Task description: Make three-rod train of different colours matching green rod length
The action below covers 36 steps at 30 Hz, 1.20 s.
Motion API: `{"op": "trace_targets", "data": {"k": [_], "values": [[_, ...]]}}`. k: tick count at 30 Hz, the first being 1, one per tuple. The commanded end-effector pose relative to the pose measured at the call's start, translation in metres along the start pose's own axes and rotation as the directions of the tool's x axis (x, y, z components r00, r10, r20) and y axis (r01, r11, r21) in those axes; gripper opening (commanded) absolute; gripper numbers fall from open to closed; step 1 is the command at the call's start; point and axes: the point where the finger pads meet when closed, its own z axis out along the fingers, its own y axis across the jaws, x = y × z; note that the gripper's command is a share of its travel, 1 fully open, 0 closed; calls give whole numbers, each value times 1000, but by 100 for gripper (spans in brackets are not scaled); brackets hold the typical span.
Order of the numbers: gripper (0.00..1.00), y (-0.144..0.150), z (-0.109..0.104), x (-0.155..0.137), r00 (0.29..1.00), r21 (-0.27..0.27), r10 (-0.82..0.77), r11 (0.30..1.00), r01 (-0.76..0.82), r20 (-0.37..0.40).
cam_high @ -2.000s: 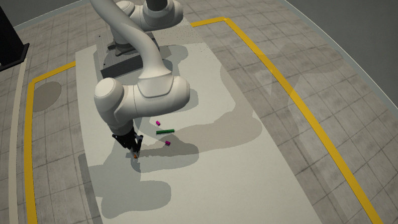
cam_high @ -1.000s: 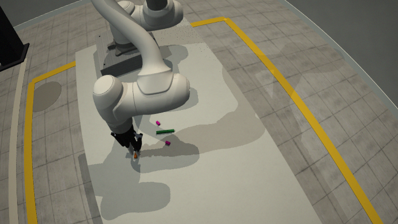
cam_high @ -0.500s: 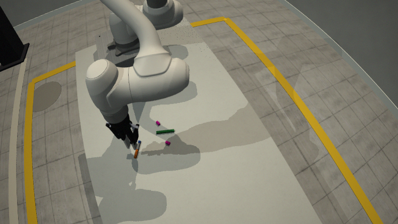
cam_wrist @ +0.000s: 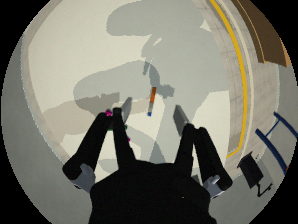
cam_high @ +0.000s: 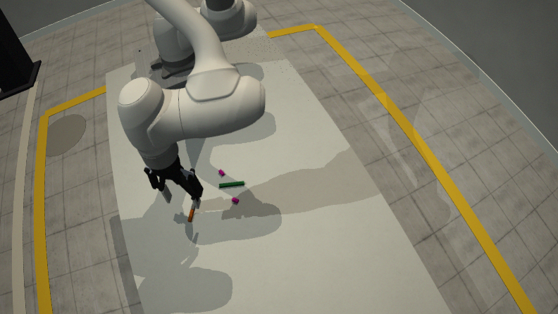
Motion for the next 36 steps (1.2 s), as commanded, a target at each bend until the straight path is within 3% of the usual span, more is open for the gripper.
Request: {"op": "trace_targets", "data": {"k": [1,20,29,36], "values": [[100,0,0,0,1000,0,0,1000,0,0],[100,0,-4,0,1000,0,0,1000,0,0],[100,0,-27,0,1000,0,0,1000,0,0],[100,0,-59,0,1000,0,0,1000,0,0]]}}
